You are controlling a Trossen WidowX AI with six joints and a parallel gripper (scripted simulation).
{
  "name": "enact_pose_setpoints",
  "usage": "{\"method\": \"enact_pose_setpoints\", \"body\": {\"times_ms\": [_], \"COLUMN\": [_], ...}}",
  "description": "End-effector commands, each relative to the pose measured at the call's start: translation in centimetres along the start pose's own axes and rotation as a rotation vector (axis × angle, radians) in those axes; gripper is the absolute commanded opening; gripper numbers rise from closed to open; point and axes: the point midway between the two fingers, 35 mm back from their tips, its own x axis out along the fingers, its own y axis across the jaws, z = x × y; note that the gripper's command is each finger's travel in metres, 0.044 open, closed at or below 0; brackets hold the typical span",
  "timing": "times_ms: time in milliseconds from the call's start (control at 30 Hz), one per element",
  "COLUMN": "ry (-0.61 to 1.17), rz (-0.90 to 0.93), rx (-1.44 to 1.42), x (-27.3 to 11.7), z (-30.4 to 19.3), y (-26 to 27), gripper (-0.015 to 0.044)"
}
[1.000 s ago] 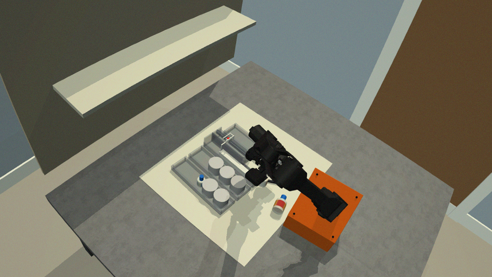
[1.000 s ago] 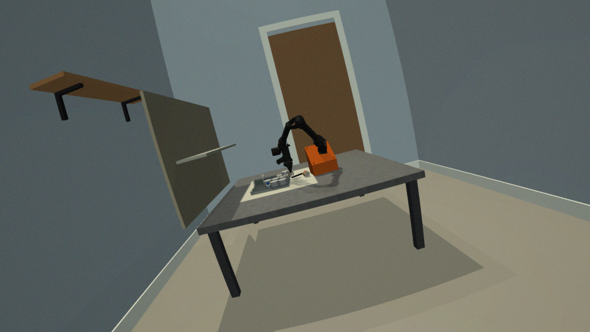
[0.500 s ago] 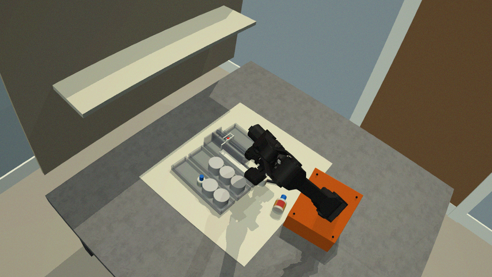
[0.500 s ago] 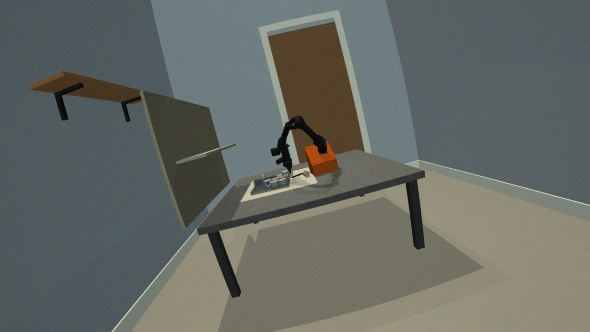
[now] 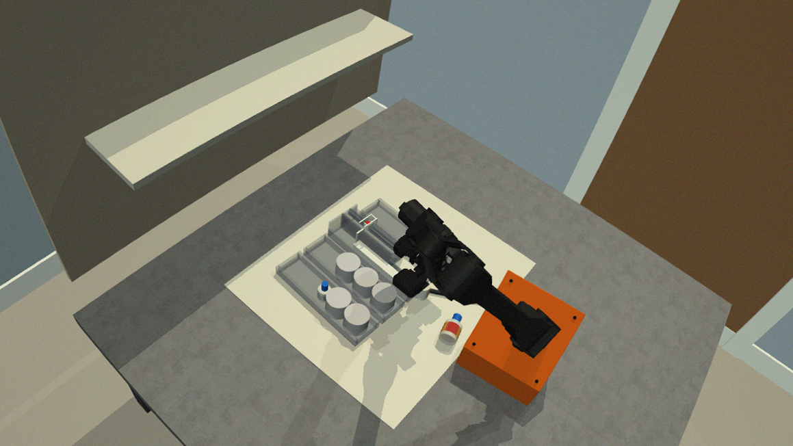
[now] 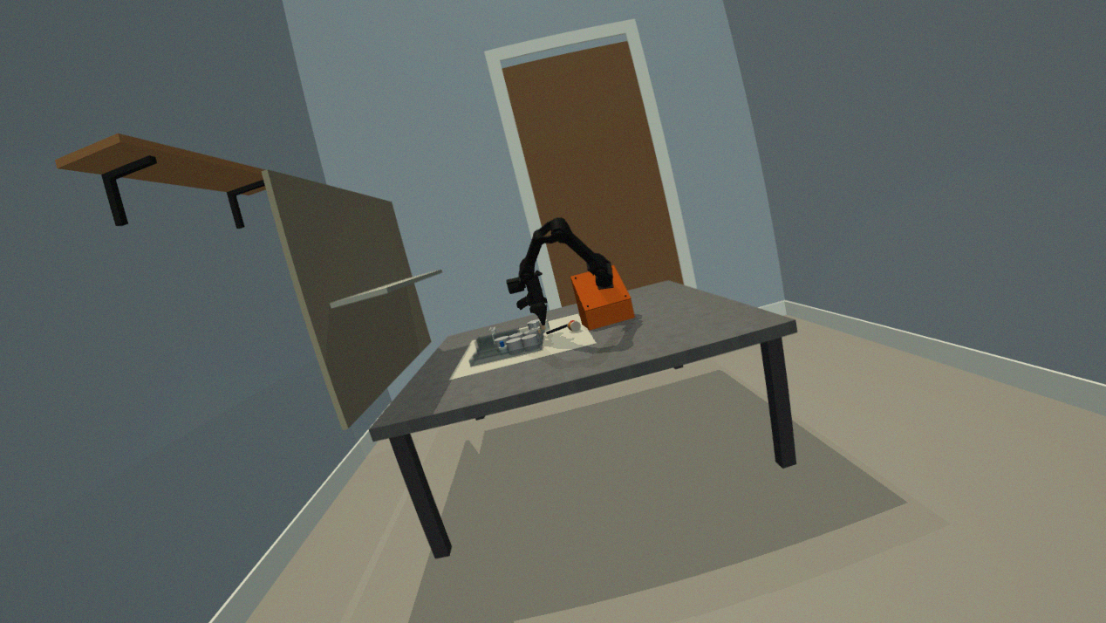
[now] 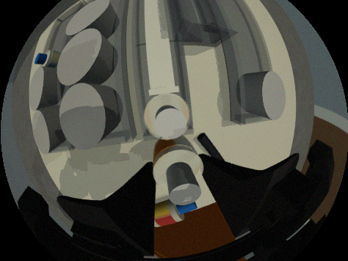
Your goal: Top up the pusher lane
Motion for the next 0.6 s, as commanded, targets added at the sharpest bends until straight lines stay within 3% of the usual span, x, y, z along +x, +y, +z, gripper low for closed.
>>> {"method": "enact_pose_setpoints", "body": {"times_ms": [0, 567], "ry": [-0.017, -0.018], "rz": [0.001, 0.001], "rx": [-0.009, -0.01], "x": [-0.23, -0.27], "z": [0.87, 1.58], "y": [0.16, 0.21], "gripper": [0.0, 0.0]}}
